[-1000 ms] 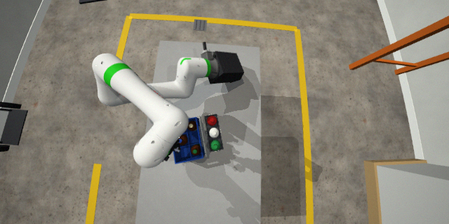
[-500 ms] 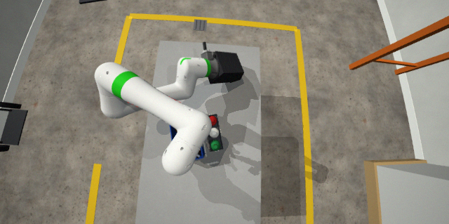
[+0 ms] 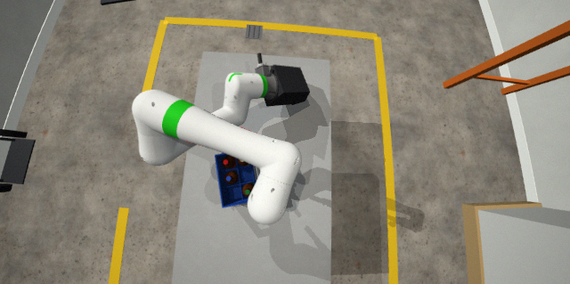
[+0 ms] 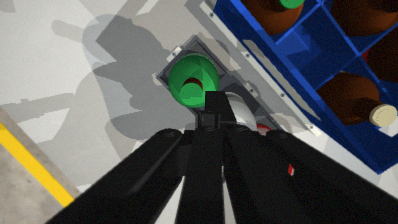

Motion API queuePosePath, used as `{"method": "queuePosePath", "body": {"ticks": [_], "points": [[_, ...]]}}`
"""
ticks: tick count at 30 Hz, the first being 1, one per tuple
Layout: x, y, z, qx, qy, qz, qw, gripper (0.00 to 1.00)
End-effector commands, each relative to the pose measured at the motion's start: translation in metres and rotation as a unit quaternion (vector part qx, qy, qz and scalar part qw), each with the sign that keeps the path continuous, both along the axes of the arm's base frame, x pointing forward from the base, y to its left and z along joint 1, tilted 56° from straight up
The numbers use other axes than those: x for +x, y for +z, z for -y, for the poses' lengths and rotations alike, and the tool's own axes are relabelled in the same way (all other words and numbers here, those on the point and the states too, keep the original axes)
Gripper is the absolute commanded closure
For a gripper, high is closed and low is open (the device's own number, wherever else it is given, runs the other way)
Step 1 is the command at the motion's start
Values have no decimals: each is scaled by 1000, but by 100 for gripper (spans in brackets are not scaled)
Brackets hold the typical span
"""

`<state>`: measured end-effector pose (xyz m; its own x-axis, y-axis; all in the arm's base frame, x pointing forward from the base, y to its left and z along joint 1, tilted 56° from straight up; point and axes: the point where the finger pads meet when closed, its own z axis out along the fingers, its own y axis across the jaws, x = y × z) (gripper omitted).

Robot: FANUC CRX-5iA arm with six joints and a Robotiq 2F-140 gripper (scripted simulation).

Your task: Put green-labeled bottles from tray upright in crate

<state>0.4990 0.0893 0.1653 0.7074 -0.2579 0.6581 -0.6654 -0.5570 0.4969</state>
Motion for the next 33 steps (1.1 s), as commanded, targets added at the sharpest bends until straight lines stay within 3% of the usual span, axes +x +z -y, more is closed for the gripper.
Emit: {"method": "queuePosePath", "body": {"ticks": [1, 3, 4, 33], "points": [[5, -20, -14, 0, -1, 1, 1000, 90], [5, -20, -14, 0, -1, 1, 1000, 90], [5, -20, -14, 0, -1, 1, 1000, 56], [5, -20, -14, 0, -1, 1, 1000, 56]]}}
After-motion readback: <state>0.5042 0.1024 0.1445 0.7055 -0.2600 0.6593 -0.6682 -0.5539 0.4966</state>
